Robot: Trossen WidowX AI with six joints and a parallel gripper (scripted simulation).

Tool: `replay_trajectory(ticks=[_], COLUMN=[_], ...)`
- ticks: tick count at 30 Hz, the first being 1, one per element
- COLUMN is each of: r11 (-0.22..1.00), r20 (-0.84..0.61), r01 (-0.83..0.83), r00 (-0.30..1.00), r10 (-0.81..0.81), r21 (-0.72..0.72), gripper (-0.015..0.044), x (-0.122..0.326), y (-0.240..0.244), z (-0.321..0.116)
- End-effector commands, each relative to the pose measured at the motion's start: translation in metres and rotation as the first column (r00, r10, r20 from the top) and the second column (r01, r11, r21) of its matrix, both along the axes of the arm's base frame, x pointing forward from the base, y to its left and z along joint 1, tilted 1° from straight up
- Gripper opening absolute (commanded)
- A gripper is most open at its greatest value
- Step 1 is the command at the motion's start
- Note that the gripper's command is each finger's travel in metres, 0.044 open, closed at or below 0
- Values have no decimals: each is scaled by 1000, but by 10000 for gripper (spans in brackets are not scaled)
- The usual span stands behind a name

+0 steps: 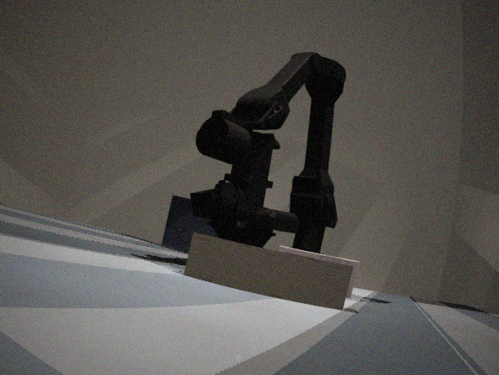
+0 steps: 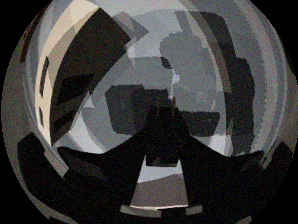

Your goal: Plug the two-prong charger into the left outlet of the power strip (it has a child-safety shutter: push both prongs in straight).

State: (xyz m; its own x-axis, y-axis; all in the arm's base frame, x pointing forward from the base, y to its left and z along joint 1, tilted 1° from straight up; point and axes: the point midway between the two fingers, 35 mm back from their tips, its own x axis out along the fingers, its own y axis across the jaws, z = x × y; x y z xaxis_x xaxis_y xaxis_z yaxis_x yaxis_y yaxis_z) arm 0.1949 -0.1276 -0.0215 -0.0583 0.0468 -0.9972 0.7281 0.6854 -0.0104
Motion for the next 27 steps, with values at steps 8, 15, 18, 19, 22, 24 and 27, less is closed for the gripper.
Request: replay_trajectory(ticks=[8,15,18,19,22,24,27], r11=[1000,1000,999,999,996,994,990], r20=[9,8,8,8,9,9,9], r01=[2,-9,-37,-49,-84,-108,-143], r00=[1000,1000,999,999,996,994,990], r10=[-2,9,37,49,84,108,143], r21=[-3,-2,-1,-1,-1,-1,-1], gripper=[0,0,0,0,0,0,0], x=[0,-2,-1,0,1,2,3], y=[1,4,8,9,14,18,22], z=[43,52,50,49,47,45,42])
